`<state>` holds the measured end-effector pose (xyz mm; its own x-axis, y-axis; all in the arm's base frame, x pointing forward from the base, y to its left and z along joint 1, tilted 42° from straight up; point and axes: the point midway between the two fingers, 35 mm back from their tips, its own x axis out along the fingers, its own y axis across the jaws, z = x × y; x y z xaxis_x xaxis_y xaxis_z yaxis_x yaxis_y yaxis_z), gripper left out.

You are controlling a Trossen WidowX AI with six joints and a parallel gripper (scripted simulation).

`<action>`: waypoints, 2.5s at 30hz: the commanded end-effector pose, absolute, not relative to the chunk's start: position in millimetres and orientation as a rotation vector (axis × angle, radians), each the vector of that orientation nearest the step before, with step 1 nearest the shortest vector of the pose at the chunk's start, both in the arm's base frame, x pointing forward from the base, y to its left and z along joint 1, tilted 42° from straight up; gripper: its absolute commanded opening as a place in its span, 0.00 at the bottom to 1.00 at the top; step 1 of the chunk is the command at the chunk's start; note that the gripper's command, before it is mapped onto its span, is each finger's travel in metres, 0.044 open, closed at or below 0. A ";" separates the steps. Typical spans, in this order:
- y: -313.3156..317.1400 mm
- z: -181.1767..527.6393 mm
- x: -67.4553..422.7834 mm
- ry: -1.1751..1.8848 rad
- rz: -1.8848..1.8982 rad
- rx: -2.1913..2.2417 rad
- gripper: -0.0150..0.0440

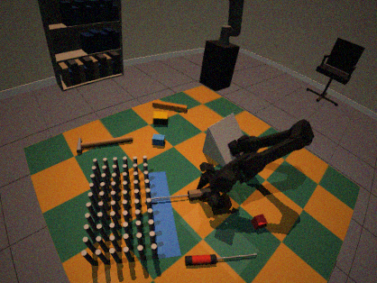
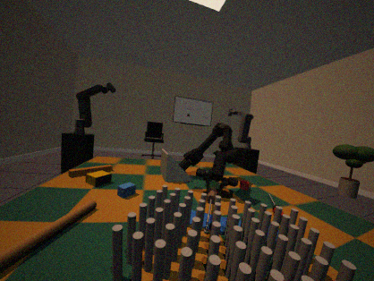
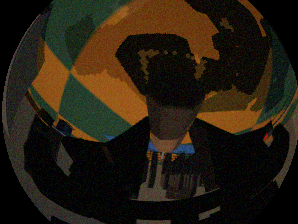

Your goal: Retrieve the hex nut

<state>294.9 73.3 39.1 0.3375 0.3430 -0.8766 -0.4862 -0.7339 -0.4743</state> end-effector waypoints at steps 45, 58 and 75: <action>82.5 49.2 271.1 0.131 1.476 -1.884 0.25; 77.1 54.6 273.2 0.130 1.476 -1.886 0.25; 68.9 63.6 275.6 0.127 1.474 -1.888 0.25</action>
<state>273.4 72.0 59.8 0.3304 0.3458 -0.8782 -0.4908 -0.7319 -0.4728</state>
